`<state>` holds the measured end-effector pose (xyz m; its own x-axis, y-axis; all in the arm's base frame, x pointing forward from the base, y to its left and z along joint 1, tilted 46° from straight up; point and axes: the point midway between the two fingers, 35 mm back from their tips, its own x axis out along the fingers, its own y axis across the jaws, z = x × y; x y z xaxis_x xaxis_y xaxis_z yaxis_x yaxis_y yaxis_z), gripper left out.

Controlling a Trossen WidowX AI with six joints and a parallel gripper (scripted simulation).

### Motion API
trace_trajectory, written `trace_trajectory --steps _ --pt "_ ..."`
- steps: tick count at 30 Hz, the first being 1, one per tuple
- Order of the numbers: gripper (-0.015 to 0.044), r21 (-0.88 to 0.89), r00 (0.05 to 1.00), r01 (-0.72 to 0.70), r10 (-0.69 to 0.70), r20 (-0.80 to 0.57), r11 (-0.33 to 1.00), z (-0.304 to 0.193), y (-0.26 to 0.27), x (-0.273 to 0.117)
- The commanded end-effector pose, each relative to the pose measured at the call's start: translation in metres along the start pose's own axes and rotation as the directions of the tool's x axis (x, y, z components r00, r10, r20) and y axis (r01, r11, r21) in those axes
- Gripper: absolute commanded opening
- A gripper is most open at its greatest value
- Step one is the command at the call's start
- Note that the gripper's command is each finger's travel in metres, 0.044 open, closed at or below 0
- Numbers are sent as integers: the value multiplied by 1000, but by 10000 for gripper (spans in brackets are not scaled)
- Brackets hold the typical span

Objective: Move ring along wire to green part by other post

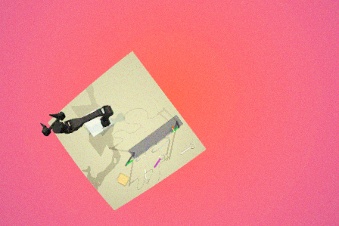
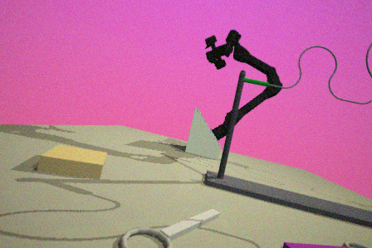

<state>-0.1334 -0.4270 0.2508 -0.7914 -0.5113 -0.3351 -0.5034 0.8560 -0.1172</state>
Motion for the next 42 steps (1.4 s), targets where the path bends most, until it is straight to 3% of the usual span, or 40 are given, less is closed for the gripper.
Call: trace_trajectory --steps 1,9,17,27,34,42 --pt "374 2 1000 2 -2 0 1000 0 -1 -1" --pt "164 174 990 141 -141 -14 975 0 -43 -41" --pt "160 401 946 307 -324 -25 863 1 -91 -104" --pt "160 660 843 419 -537 -28 624 2 -134 -194" --pt "160 811 743 407 -669 -25 421 3 -152 -261" --pt "160 936 605 291 -796 -19 198 2 -159 -340"
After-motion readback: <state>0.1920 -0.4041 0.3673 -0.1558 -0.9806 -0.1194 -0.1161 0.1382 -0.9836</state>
